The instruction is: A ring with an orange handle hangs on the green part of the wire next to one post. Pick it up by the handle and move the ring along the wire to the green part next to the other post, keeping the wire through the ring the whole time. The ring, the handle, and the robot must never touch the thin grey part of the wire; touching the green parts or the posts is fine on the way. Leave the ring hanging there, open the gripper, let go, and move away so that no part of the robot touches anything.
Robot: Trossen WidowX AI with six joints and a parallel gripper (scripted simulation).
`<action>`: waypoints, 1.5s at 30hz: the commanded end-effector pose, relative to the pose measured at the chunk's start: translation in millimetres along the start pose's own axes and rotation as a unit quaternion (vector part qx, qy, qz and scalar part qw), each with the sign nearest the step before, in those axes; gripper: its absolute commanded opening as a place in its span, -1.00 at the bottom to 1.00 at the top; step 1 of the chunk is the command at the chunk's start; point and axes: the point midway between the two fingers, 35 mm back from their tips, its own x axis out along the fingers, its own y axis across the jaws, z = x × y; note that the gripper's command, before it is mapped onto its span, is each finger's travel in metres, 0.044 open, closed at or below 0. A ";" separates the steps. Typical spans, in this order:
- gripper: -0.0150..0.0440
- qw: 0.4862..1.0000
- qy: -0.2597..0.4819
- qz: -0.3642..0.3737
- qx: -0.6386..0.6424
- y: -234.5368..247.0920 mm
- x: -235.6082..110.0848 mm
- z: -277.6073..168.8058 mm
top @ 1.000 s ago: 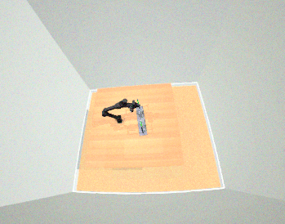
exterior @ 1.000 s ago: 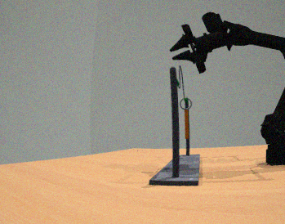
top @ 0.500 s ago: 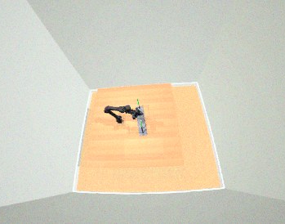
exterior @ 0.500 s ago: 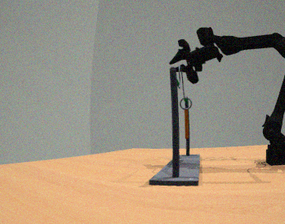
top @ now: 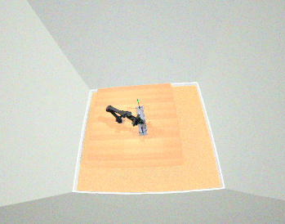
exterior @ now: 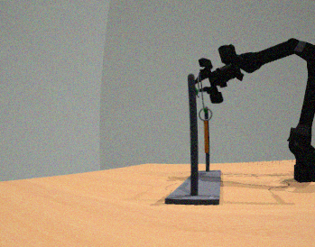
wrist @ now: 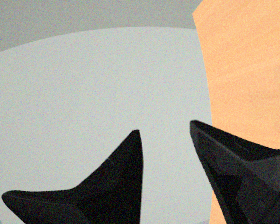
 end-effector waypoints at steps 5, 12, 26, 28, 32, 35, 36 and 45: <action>0.05 0.993 -0.002 0.000 -0.115 -39.4 29.2 32.8; 0.05 0.970 0.006 0.006 -0.241 -89.0 42.8 62.9; 0.05 0.886 0.087 0.055 -0.452 -213.8 28.2 65.8; 0.05 0.869 0.101 0.068 -0.479 -231.1 20.5 61.0; 0.05 0.832 0.123 0.100 -0.531 -262.1 0.8 48.9; 0.05 0.802 0.136 0.127 -0.567 -281.7 -17.0 37.6; 0.05 0.792 0.140 0.136 -0.579 -287.5 -23.4 33.4; 0.05 0.703 0.152 0.219 -0.660 -317.8 -80.4 -5.6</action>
